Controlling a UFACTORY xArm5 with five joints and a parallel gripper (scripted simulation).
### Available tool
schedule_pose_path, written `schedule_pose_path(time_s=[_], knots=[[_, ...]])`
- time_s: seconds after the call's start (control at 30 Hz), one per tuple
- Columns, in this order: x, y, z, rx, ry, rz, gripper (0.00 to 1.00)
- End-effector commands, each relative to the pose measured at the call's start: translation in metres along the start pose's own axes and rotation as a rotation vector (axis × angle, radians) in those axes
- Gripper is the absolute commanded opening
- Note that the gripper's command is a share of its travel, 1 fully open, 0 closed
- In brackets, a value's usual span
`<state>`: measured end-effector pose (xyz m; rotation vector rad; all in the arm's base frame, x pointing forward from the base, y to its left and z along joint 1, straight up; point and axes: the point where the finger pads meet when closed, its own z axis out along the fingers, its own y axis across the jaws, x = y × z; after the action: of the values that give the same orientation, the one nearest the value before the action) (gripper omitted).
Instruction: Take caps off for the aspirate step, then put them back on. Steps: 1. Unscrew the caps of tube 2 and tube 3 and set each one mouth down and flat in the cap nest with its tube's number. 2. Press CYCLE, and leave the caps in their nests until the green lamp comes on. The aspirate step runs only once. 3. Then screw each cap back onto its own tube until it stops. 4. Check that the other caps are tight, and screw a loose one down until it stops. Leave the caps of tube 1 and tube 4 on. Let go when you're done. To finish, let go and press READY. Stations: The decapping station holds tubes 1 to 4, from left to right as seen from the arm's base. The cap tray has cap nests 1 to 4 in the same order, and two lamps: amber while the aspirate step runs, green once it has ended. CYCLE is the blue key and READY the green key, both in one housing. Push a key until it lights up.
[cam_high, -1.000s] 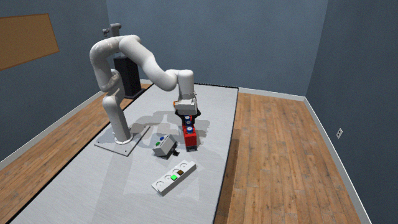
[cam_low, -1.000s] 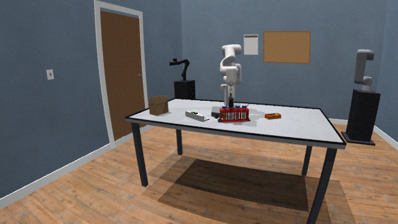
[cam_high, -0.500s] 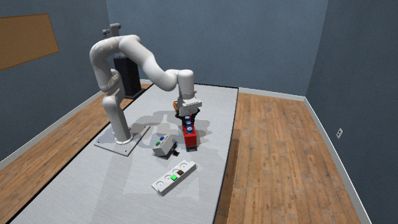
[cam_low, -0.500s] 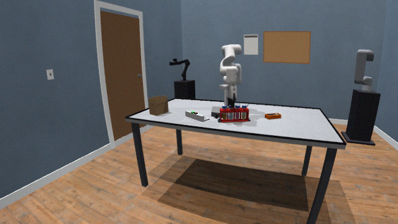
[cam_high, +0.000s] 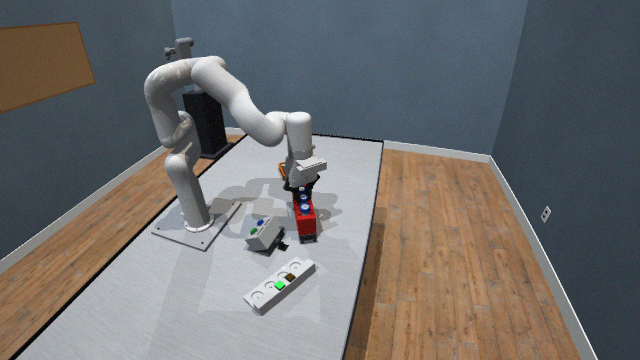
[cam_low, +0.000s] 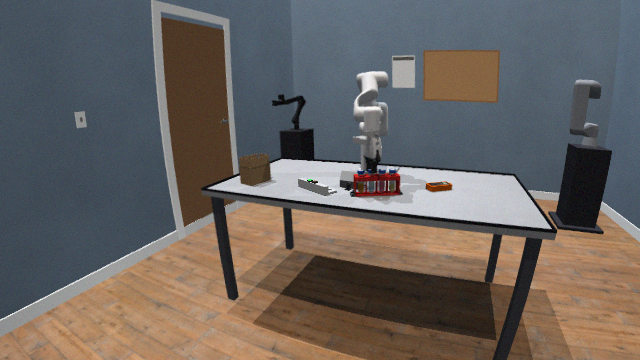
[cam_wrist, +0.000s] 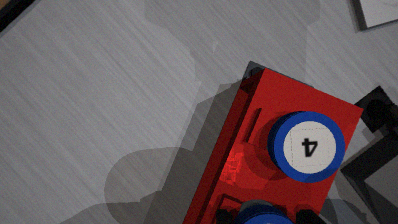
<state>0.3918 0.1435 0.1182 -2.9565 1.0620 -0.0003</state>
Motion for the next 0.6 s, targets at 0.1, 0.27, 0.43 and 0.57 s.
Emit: schedule_pose_path(time_s=[0.1,0.27,0.43,0.57], knots=[[0.0007,-0.0011,-0.0014,0.003,0.002,0.0,0.0],[0.0007,-0.001,-0.0011,0.003,0.002,0.133,0.0],[0.0007,-0.001,-0.001,0.003,0.001,0.233,0.0],[0.0007,-0.001,-0.0008,0.004,0.001,0.366,0.0]])
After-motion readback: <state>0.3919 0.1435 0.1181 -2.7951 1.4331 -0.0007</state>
